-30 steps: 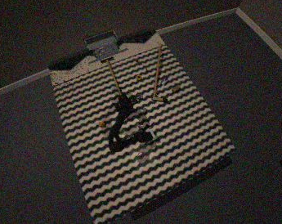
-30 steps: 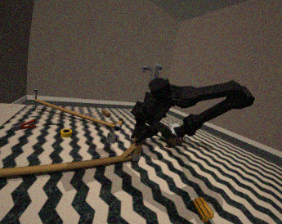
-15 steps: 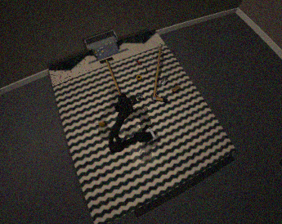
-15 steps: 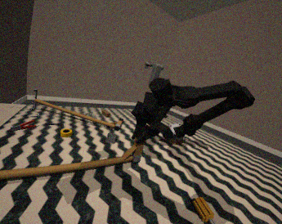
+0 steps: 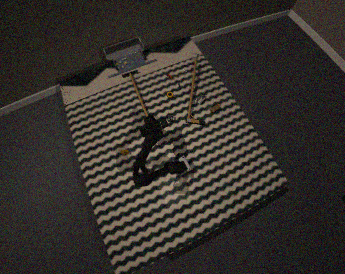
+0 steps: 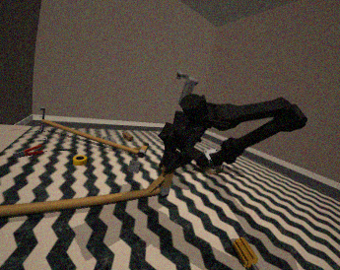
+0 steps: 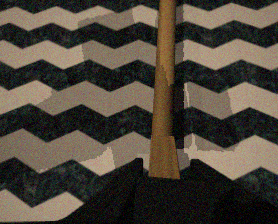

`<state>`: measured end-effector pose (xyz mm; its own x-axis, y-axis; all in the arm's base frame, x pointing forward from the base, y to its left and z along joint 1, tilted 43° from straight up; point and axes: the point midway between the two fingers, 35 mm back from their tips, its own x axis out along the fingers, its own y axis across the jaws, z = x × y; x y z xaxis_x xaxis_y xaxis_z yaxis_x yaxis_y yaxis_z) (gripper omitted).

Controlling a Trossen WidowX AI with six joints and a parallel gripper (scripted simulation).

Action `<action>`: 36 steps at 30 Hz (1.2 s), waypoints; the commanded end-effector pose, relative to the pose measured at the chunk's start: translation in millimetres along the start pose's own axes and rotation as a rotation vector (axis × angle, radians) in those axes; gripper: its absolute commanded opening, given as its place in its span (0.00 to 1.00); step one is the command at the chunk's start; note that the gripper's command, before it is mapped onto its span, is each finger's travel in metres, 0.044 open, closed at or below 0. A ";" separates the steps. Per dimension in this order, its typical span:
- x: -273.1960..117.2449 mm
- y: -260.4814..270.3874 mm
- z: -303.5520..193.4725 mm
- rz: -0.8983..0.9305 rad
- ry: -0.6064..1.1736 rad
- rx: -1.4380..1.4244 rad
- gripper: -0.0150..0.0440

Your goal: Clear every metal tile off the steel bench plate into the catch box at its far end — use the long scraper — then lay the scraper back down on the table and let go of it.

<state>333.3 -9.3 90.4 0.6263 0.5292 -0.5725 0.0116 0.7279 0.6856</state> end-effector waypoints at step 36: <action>27.8 -6.7 44.2 0.009 -0.017 -0.017 0.25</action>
<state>375.7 -14.9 88.2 0.6289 0.5369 -0.5623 -0.0059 0.7265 0.6872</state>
